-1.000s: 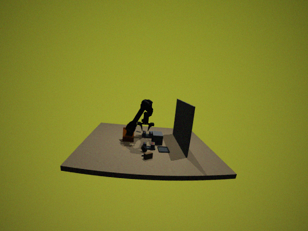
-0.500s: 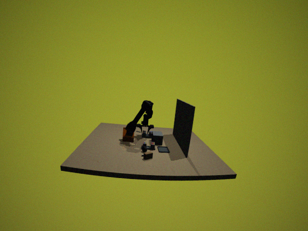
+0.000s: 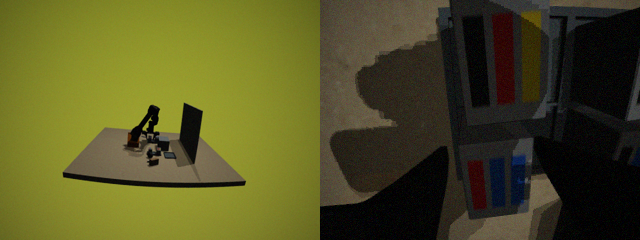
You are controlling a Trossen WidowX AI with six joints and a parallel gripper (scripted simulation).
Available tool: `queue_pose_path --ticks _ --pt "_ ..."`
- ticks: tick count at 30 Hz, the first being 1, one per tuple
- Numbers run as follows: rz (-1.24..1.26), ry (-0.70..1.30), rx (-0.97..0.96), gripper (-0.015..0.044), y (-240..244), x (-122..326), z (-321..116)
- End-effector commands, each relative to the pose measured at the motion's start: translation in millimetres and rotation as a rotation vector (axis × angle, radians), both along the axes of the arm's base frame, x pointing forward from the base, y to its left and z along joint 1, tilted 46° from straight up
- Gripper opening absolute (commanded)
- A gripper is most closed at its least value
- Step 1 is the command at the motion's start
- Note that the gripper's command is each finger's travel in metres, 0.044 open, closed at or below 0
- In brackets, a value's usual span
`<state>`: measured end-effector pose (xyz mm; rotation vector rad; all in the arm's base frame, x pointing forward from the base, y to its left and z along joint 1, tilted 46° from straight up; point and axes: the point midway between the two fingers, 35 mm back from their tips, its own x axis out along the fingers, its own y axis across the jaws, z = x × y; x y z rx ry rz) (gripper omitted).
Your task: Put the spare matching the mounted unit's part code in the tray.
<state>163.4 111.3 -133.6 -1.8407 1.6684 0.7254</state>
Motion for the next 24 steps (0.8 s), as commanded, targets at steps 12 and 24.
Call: queue_pose_path --ticks 12,24 --pt "0.0 0.0 0.0 0.0142 -0.9 -0.2 -0.5" --pt "0.0 0.0 0.0 0.0 -0.9 -0.2 -0.5"
